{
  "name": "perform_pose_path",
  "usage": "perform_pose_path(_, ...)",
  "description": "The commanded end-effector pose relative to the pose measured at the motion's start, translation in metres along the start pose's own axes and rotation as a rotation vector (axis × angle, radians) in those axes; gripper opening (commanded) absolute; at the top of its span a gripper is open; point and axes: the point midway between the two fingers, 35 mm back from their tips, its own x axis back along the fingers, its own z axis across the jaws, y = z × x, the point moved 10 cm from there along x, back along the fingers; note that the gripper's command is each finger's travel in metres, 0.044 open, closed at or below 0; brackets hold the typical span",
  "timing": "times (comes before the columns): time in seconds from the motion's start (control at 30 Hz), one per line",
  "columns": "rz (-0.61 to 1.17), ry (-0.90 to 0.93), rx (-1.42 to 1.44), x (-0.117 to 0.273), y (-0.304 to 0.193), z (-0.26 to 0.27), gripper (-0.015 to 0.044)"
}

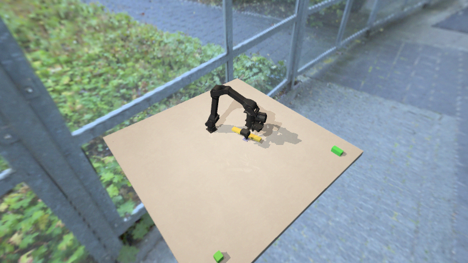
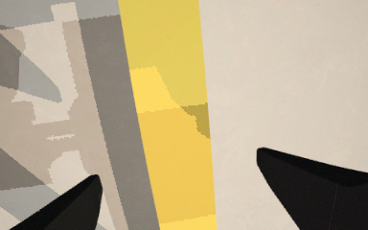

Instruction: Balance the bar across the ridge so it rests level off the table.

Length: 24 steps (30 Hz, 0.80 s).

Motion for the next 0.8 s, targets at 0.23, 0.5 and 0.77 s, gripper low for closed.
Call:
perform_pose_path(0.23,-0.011,0.002,0.0,0.097,0.0,0.0,0.044)
perform_pose_path(0.5,-0.011,0.002,0.0,0.097,0.0,0.0,0.044)
perform_pose_path(0.77,-0.011,0.002,0.0,0.097,0.0,0.0,0.044)
